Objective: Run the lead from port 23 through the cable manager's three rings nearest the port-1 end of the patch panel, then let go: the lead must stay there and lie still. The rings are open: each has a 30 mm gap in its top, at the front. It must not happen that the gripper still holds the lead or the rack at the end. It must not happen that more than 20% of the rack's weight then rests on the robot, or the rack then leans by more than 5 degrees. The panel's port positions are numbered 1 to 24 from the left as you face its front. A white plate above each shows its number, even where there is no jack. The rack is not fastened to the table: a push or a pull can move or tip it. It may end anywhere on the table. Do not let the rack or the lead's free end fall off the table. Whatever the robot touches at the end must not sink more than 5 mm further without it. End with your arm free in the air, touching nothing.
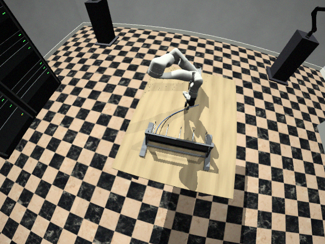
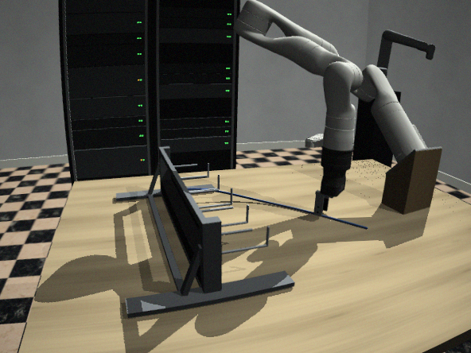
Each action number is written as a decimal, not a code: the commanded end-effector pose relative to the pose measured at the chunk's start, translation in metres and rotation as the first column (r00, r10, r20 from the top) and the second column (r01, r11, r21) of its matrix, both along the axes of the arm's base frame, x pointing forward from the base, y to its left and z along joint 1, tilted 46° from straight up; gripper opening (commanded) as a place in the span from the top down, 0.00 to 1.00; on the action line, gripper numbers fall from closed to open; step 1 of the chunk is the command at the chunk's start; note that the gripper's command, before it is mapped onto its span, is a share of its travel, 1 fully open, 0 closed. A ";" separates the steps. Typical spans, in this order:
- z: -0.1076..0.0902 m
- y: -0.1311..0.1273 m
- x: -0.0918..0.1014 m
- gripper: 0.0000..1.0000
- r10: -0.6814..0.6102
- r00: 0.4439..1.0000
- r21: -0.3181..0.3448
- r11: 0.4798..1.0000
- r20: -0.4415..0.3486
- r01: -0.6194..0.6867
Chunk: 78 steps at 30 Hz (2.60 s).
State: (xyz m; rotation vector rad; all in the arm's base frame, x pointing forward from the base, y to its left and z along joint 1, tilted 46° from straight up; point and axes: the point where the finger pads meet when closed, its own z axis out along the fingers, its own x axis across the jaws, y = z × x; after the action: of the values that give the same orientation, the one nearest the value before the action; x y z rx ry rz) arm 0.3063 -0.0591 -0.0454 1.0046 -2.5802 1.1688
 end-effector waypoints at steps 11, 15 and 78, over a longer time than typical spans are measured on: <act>0.000 0.001 0.000 0.33 0.001 1.000 0.001 1.000 0.001 -0.001; 0.000 0.001 0.000 0.33 0.001 1.000 0.001 1.000 0.001 -0.001; -0.007 -0.007 0.002 0.33 0.001 1.000 0.001 1.000 0.001 -0.001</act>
State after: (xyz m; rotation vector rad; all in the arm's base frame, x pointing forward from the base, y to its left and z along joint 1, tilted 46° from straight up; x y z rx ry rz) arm 0.3080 -0.0665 -0.0526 1.0048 -2.5807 1.1689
